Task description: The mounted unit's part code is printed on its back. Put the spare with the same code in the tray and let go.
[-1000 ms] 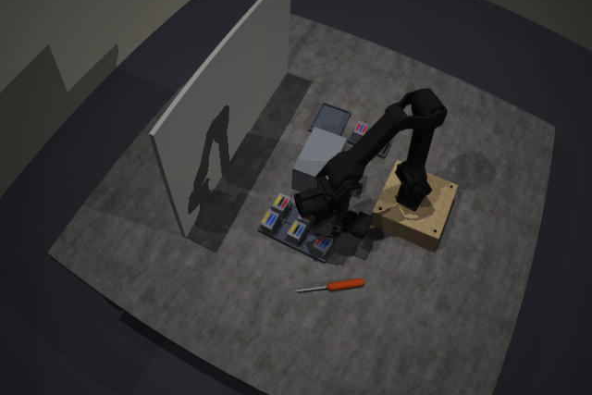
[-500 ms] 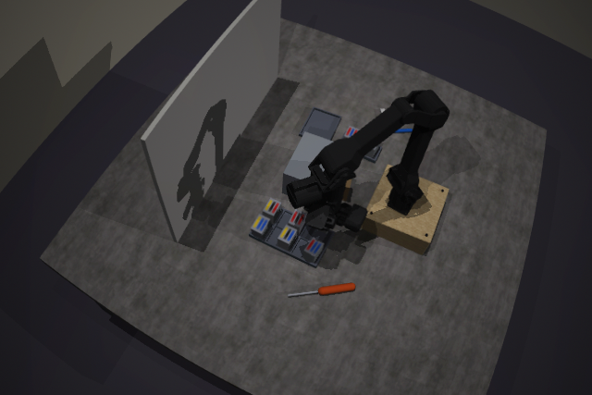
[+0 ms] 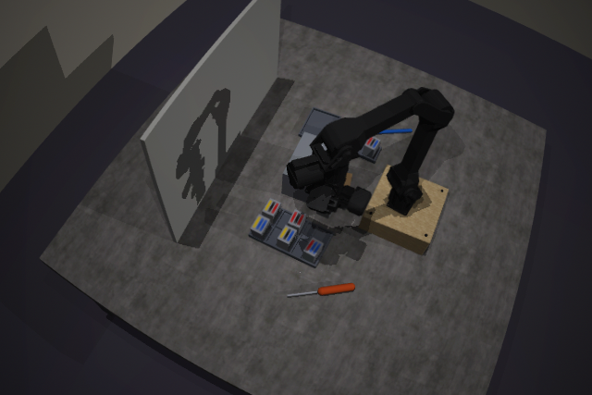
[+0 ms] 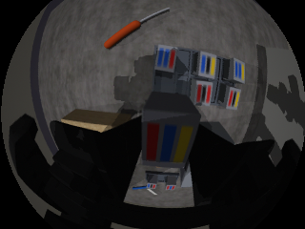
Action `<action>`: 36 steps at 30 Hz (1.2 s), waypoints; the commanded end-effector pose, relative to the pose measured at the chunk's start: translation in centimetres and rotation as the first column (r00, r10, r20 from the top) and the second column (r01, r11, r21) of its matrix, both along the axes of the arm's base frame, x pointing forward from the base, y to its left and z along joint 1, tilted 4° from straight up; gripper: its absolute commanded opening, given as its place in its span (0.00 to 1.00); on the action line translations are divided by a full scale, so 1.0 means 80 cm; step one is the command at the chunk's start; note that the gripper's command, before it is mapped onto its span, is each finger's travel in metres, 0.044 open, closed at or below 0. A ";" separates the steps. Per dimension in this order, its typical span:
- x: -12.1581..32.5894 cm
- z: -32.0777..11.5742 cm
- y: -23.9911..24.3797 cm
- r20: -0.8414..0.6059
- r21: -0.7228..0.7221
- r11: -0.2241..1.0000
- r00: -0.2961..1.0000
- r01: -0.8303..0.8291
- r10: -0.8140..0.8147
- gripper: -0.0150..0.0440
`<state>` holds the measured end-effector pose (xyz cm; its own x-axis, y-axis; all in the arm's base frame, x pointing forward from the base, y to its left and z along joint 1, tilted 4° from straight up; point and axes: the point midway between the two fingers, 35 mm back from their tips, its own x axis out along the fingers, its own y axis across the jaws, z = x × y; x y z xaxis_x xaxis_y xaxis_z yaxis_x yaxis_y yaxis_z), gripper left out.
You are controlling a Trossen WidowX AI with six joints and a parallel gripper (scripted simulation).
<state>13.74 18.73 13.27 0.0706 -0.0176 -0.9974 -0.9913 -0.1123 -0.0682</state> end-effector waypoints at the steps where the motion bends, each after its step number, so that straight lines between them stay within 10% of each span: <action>1: 0.000 0.016 -0.004 0.008 0.004 1.000 1.000 -0.002 0.002 0.25; 36: 0.161 0.041 -0.097 0.011 0.011 1.000 1.000 0.025 -0.025 0.25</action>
<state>25.46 12.02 16.33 0.0809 -0.0131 -0.9966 -0.9933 -0.0839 -0.0796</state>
